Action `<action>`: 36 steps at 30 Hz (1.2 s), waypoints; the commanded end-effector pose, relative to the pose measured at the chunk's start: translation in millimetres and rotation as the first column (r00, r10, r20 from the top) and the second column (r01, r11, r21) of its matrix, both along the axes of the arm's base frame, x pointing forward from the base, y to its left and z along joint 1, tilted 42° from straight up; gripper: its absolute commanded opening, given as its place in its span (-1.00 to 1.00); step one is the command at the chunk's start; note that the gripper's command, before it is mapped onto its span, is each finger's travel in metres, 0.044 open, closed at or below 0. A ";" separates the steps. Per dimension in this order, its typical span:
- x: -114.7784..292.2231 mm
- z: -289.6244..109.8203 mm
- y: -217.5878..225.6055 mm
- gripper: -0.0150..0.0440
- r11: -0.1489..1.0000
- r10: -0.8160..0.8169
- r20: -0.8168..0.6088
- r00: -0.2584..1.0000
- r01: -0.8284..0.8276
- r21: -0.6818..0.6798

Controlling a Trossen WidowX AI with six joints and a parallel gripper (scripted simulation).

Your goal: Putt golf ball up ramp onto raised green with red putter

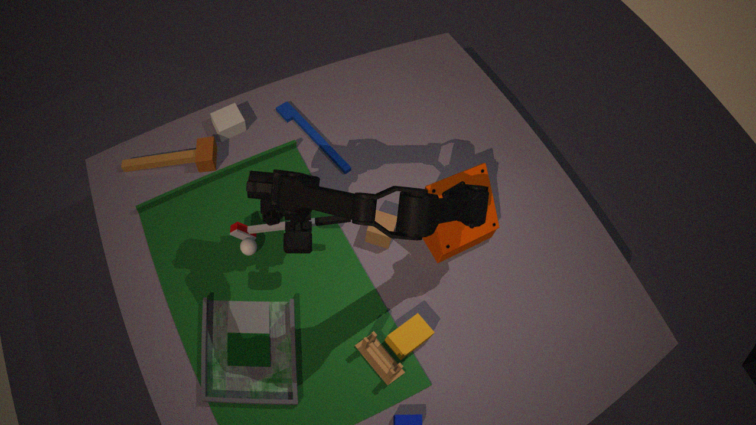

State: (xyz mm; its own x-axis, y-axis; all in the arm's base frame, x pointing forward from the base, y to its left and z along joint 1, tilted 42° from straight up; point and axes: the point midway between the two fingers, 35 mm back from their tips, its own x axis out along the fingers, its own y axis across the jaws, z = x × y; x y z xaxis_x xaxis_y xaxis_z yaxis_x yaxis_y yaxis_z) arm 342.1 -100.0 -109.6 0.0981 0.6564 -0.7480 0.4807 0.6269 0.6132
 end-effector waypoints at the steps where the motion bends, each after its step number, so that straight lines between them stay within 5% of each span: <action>1: 22.5 32.7 31.0 -0.49 1.000 0.004 0.018 1.000 -0.004 0.002; 16: 22.9 87.9 5.3 -0.49 1.000 0.006 0.019 1.000 -0.006 0.003; 36: 22.4 82.3 9.1 -0.49 1.000 0.001 0.010 1.000 -0.001 0.010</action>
